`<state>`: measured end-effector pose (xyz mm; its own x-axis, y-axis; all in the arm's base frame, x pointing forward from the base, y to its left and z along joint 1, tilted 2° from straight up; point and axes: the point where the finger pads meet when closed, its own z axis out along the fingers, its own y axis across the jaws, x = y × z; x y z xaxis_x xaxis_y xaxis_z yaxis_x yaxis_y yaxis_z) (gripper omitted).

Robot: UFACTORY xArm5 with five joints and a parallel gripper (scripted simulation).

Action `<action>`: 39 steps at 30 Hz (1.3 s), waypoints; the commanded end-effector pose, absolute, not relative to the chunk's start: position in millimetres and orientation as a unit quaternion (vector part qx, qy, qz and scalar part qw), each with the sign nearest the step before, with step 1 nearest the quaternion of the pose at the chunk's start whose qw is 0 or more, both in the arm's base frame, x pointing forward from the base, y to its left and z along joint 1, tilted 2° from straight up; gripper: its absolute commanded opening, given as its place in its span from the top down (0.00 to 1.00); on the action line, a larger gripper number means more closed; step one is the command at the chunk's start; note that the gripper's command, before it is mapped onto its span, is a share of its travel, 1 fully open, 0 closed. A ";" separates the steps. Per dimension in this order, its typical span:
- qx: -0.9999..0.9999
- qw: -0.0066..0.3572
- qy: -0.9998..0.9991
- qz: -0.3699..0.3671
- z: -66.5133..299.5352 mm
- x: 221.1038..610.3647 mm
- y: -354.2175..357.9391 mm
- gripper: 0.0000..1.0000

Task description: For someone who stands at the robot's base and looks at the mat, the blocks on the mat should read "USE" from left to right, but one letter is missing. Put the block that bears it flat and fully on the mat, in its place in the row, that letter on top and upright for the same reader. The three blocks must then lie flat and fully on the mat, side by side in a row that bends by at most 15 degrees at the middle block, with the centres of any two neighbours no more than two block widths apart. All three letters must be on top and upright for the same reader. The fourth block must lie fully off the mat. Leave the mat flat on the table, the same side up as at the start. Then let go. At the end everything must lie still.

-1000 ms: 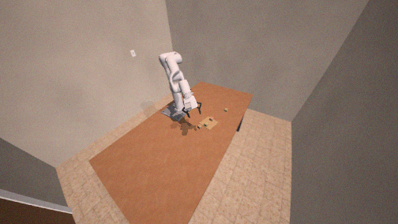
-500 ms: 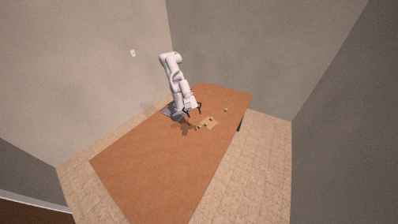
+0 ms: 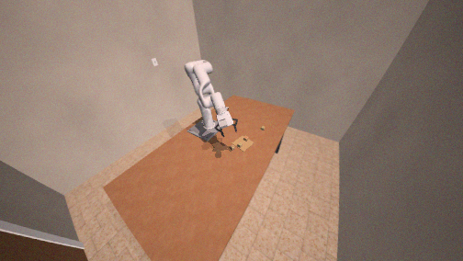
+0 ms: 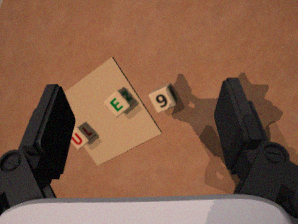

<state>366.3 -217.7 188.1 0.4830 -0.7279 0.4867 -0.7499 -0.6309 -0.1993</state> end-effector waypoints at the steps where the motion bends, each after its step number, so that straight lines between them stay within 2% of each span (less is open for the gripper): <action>1: 0.893 0.004 -0.383 0.238 186.1 408.7 -182.9 0.00; 11: 0.949 -0.017 -0.274 0.155 172.4 478.1 -84.1 0.00; 14: 0.953 -0.018 -0.263 0.147 170.6 483.4 -73.0 0.00; 15: 0.965 -0.019 -0.231 0.124 165.3 496.2 -41.4 0.00; 20: 0.979 -0.018 -0.180 0.089 155.7 511.1 11.4 0.00; 26: 0.993 -0.012 -0.110 0.041 140.9 519.9 86.4 0.00; 29: 0.997 -0.006 -0.076 0.018 132.9 519.1 123.9 0.00; 31: 0.997 -0.006 -0.076 0.018 132.9 519.1 123.9 0.00; 34: 0.999 0.004 -0.030 -0.011 121.8 512.9 172.9 0.00; 39: 1.000 0.007 -0.020 -0.017 119.1 510.7 184.1 0.00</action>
